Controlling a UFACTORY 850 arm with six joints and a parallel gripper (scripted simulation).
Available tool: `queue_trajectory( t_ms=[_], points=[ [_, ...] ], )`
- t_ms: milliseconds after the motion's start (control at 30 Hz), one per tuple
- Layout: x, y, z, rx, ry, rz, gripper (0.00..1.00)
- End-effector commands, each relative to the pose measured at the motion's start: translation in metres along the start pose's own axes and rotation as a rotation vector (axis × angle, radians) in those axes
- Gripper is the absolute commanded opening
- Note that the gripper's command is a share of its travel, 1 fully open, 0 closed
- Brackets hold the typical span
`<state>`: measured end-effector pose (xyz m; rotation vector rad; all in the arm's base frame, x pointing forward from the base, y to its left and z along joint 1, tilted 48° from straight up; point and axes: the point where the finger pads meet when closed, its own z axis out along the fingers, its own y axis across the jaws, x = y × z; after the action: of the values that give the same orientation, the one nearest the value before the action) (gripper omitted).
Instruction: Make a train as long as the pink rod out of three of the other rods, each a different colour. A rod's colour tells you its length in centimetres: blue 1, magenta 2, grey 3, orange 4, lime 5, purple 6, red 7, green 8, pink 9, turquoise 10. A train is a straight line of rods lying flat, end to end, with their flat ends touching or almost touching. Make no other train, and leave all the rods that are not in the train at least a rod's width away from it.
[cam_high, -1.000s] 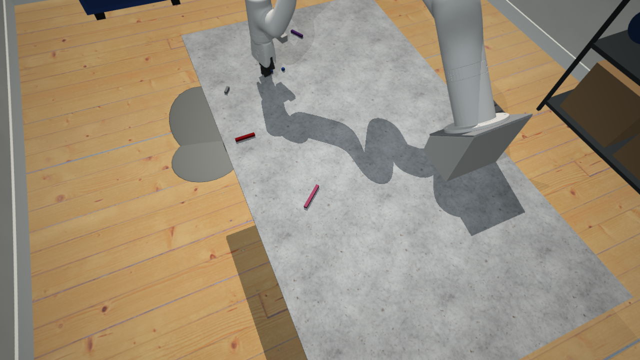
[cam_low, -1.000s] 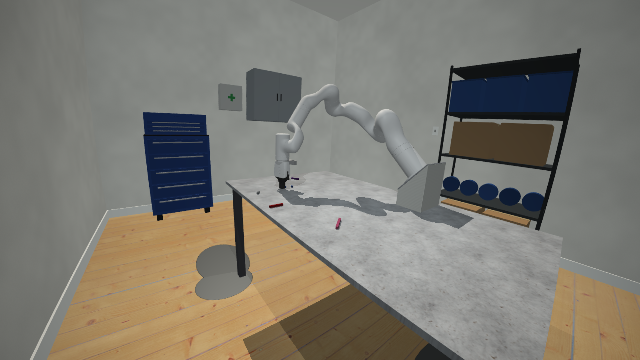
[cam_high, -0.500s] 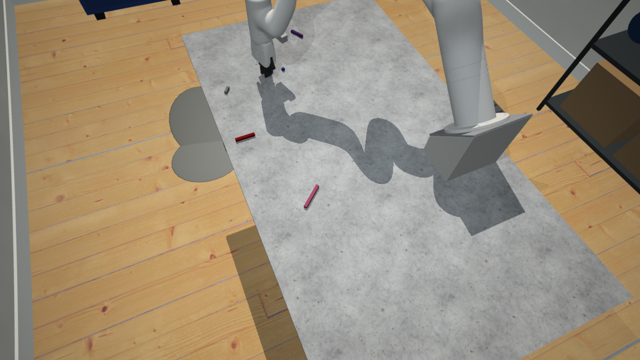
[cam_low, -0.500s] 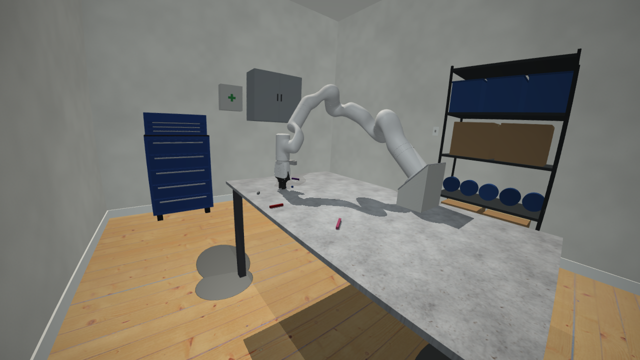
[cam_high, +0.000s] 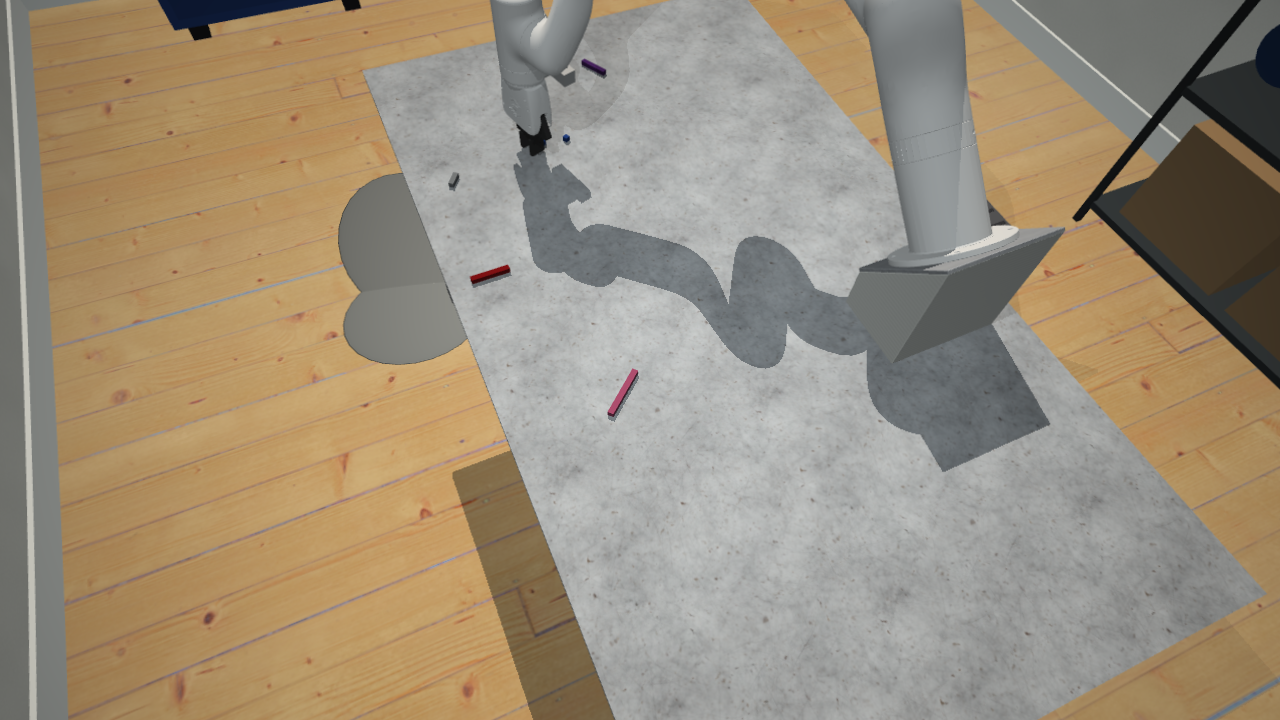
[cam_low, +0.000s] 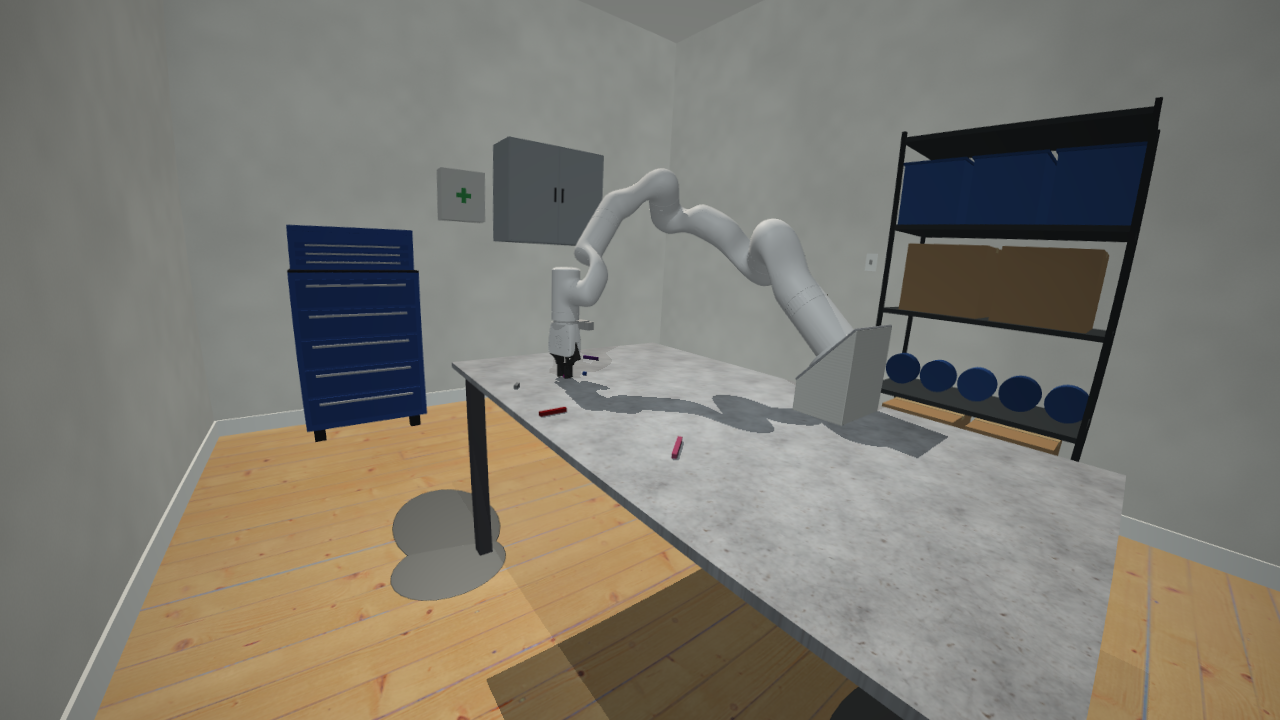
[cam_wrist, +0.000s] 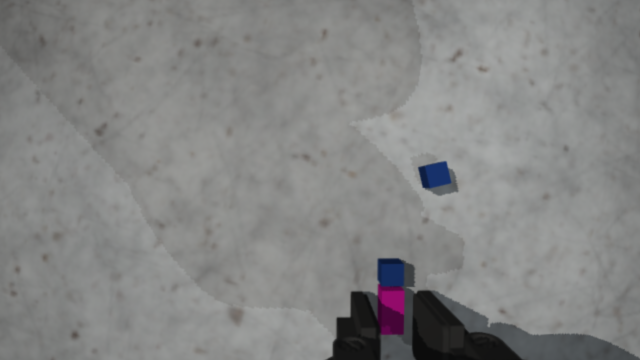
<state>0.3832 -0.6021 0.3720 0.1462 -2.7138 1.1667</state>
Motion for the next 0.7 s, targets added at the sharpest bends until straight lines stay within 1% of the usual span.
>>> queue_trajectory(
  t_ms=[0,67,200,567,633,667],
  points=[
    [0.0,-0.001,-0.004,0.001,-0.001,0.001,0.24],
    [0.0,-0.001,-0.004,0.001,-0.001,0.001,0.24],
    [0.0,-0.001,-0.014,0.001,-0.001,0.001,0.24],
    [0.0,-0.001,-0.07,0.001,-0.001,0.001,0.24],
    [0.0,-0.001,-0.07,0.001,-0.001,0.001,0.24],
    [0.0,-0.001,-0.075,0.001,-0.001,0.001,0.24]
  ],
)
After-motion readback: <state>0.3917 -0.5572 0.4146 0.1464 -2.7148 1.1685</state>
